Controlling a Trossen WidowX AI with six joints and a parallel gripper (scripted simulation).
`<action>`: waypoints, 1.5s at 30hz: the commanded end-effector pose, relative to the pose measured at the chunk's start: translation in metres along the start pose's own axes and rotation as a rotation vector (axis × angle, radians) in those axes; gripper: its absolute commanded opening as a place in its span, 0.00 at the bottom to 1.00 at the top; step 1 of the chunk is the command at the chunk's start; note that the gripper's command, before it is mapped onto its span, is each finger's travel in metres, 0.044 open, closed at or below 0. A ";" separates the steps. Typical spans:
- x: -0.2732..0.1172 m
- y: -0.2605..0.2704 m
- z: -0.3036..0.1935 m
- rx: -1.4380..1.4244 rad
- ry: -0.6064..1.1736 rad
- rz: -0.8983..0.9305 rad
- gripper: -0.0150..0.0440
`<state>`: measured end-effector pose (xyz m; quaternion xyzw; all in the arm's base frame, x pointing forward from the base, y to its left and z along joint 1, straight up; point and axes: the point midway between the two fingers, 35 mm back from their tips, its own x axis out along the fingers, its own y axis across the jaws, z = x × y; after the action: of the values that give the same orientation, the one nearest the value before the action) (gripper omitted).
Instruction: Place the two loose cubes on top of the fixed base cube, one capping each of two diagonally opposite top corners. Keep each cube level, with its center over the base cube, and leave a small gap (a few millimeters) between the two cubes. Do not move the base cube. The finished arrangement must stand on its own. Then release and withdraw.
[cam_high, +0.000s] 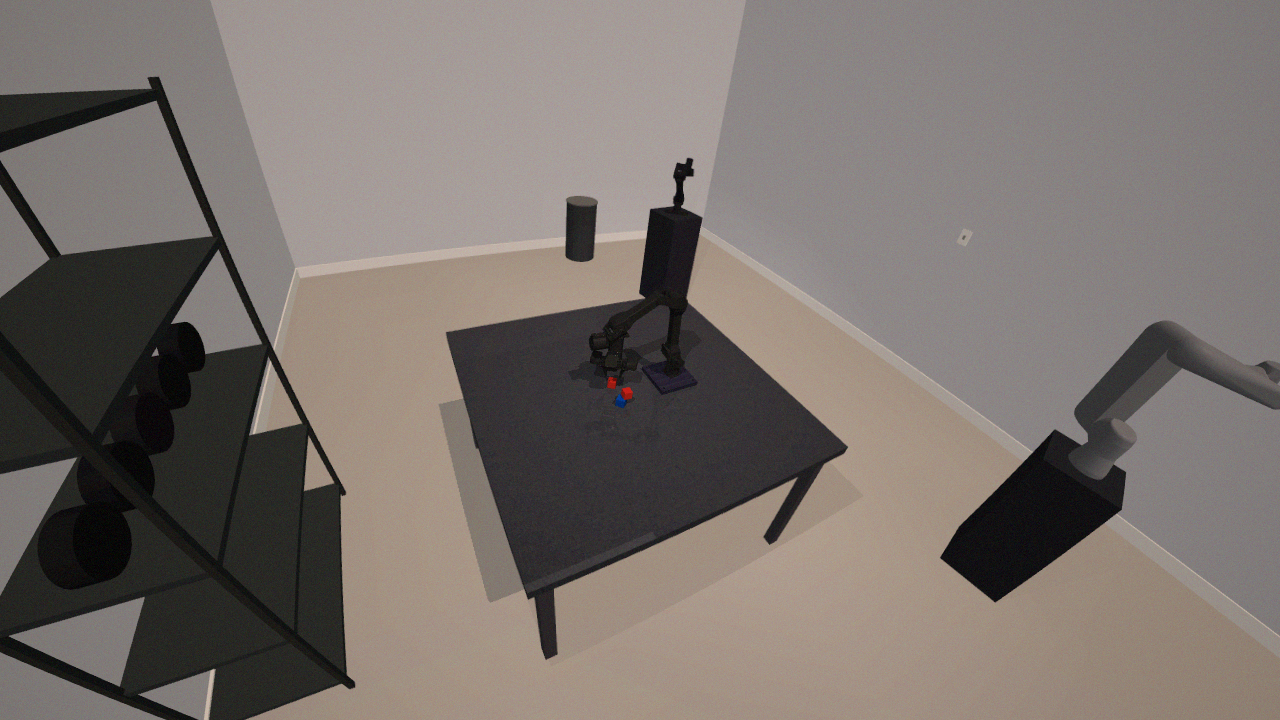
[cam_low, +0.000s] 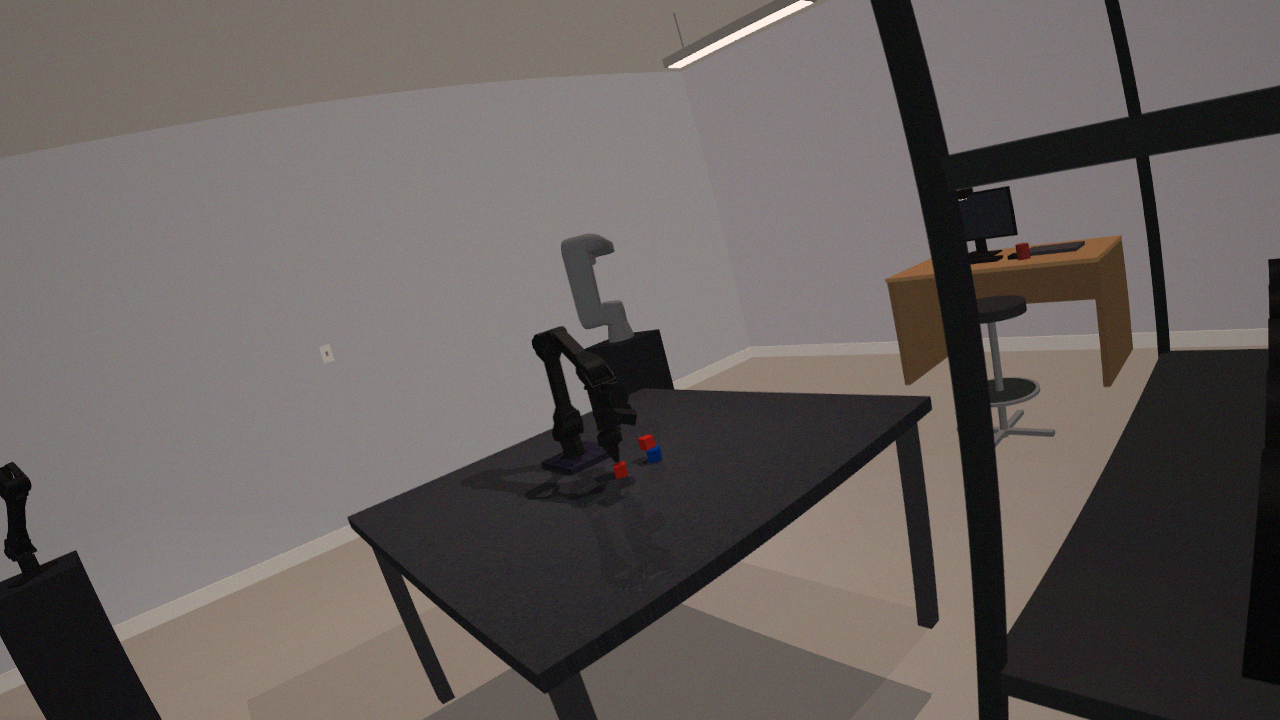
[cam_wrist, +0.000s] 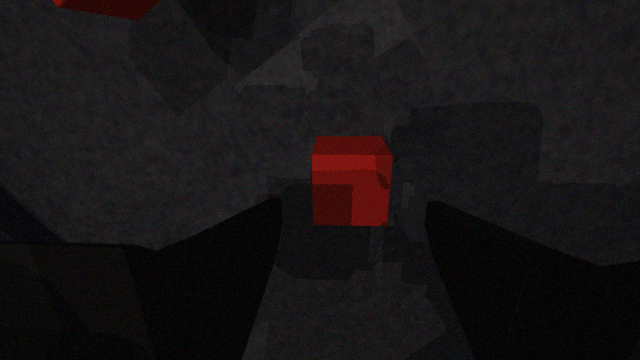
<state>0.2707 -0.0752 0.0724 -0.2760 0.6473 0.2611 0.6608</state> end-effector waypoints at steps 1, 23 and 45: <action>0.006 0.000 0.000 -0.005 -0.001 0.001 0.70; 0.034 0.000 0.000 -0.005 -0.001 0.001 0.57; -0.010 -0.005 0.003 -0.005 -0.001 0.001 0.43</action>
<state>0.2742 -0.0763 0.0721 -0.2739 0.6498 0.2634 0.6583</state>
